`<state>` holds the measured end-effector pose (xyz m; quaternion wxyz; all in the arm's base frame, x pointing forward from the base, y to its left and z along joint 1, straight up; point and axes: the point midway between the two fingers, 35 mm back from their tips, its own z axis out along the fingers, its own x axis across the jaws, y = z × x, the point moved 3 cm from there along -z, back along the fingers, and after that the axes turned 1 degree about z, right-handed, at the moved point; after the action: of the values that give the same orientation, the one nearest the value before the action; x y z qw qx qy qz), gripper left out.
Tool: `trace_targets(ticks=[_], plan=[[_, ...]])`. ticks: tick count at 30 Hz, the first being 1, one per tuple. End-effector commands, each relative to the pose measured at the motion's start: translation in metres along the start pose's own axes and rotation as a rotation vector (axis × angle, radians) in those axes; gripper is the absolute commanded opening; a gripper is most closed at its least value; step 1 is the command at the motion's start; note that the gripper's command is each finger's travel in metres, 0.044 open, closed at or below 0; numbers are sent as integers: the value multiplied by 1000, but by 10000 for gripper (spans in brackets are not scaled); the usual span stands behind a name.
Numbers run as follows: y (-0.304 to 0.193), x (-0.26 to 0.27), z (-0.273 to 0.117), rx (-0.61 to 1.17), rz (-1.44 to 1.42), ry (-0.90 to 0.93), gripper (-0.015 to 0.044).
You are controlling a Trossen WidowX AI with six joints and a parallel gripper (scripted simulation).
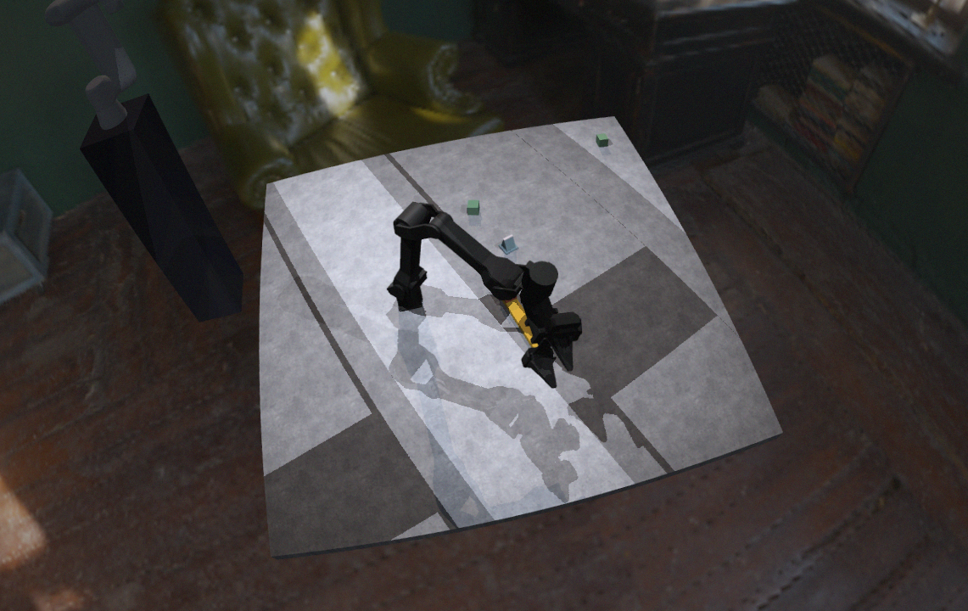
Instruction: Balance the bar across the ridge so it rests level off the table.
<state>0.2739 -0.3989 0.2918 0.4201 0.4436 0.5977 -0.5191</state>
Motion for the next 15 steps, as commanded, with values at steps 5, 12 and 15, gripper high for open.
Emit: trace_targets(ticks=[5,12,15], plan=[[9,6,-4,-45,66,36,315],[26,17,-14,-124,200,125,315],[33,23,-19,-152,258,169,315]])
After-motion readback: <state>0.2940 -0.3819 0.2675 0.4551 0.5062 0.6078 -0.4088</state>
